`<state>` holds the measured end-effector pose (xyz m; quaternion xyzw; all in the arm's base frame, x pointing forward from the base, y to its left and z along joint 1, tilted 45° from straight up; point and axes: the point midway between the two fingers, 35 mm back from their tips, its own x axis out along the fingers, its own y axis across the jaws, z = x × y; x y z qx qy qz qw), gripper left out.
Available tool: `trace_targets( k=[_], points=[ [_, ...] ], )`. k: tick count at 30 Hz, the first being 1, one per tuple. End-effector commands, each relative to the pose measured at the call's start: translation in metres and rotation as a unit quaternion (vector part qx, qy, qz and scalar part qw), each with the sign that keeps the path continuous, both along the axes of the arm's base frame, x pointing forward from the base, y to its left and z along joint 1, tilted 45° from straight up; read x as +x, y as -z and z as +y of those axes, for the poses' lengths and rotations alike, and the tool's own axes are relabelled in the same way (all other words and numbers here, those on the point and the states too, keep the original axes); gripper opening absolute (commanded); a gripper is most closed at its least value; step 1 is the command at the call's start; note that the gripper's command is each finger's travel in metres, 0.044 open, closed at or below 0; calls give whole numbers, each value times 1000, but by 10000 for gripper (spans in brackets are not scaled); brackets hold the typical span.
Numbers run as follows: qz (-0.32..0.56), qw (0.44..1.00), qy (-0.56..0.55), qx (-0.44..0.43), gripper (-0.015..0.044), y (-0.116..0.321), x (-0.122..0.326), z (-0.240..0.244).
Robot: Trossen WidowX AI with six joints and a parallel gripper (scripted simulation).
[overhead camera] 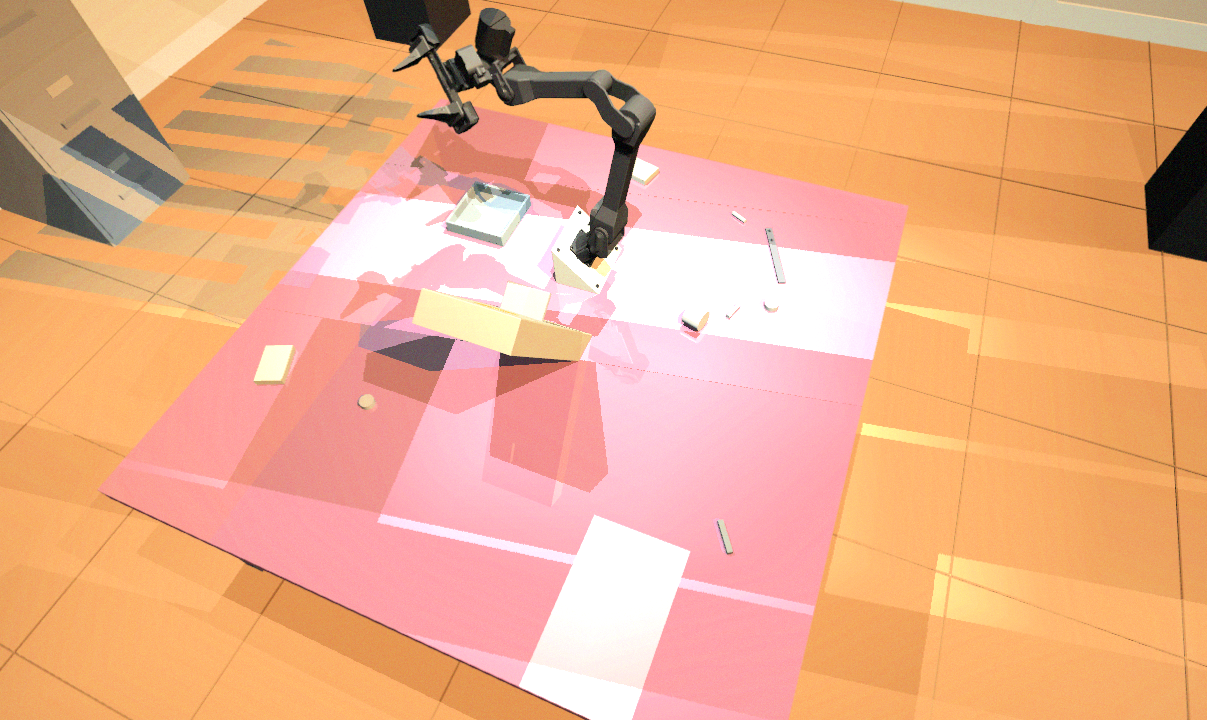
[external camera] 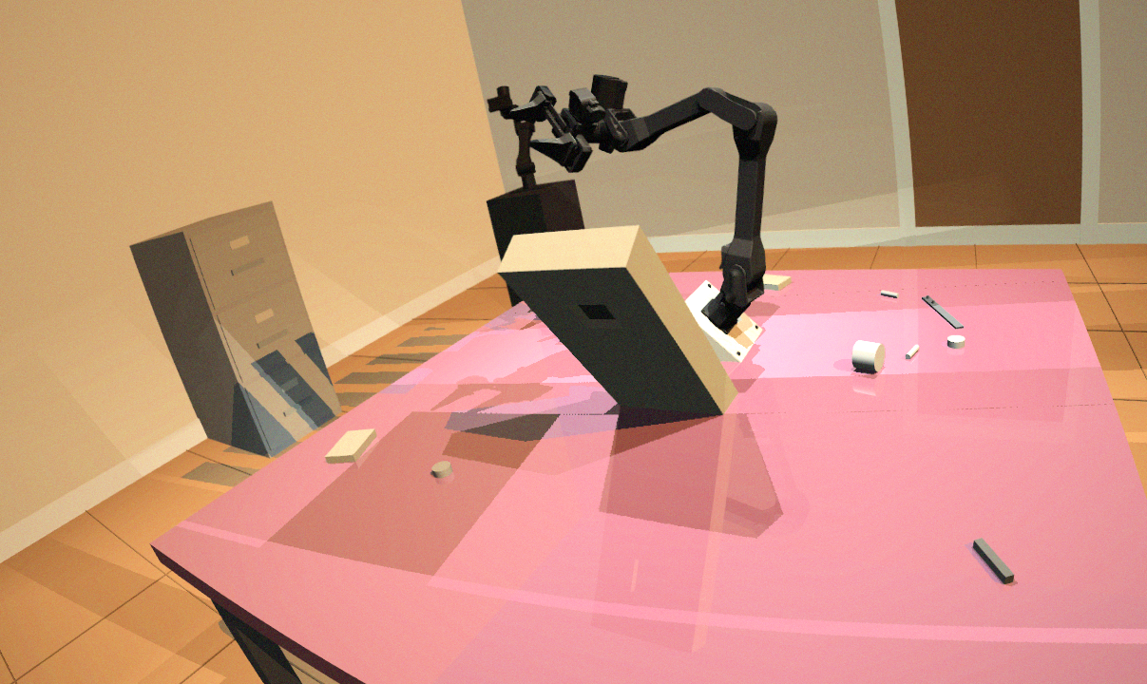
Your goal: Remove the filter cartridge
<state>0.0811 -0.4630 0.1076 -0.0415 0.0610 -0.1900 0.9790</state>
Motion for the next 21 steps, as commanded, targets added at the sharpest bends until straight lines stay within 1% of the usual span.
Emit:
trace_targets(
  k=[1,3,7,11,15,21],
  points=[
    [-2,1000,-2,8,374,-1,3,1],
    [-16,997,-15,71,321,-6,24,9],
    [-38,965,-49,256,216,-19,82,43],
    [-39,924,-64,374,113,-28,115,72],
    [-29,877,-71,474,113,-35,141,103],
    [-2,796,-69,602,113,-45,170,153]
  ],
)
